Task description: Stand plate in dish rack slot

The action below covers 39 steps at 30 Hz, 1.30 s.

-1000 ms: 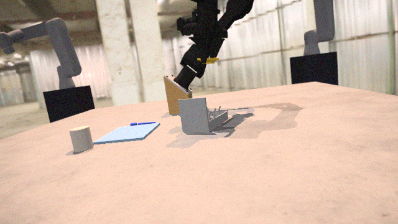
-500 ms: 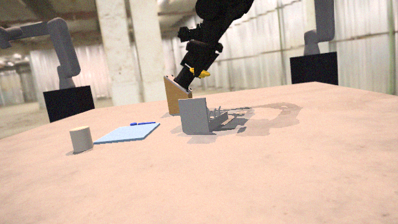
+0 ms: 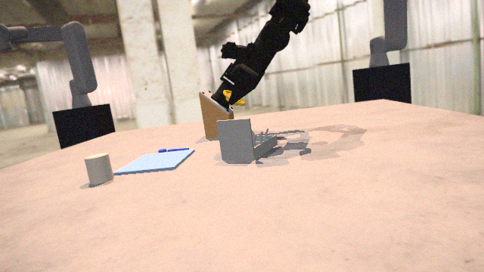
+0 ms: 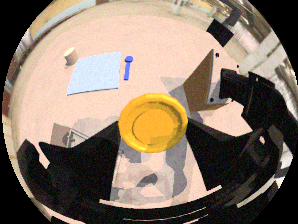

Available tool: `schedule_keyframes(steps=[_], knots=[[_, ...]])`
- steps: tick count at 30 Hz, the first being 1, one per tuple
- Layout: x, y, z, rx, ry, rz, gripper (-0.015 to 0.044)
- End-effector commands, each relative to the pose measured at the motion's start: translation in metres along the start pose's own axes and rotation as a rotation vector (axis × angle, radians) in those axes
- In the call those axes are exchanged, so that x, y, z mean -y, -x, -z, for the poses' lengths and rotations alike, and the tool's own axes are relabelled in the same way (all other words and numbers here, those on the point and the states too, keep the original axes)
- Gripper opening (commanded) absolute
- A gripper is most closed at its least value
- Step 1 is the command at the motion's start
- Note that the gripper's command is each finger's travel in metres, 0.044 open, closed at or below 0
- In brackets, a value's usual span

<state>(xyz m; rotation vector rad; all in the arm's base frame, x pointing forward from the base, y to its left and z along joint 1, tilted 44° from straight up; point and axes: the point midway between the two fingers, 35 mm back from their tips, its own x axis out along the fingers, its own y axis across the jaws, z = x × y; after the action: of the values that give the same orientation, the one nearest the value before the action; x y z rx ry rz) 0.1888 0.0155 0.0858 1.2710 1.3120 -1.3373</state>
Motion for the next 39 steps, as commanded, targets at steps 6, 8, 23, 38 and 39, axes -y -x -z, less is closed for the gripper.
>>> schedule_keyframes(steps=[6, 8, 23, 38, 39], knots=[[-0.003, -0.014, 0.001, 0.154, 0.087, -0.054, 0.0], [-0.004, -0.016, 0.002, 0.187, 0.109, -0.07, 0.0], [-0.014, -0.028, 0.011, 0.422, 0.239, -0.235, 0.0], [-0.022, -0.03, 0.028, 0.602, 0.348, -0.464, 0.0], [-0.023, -0.03, 0.029, 0.612, 0.354, -0.481, 0.0]])
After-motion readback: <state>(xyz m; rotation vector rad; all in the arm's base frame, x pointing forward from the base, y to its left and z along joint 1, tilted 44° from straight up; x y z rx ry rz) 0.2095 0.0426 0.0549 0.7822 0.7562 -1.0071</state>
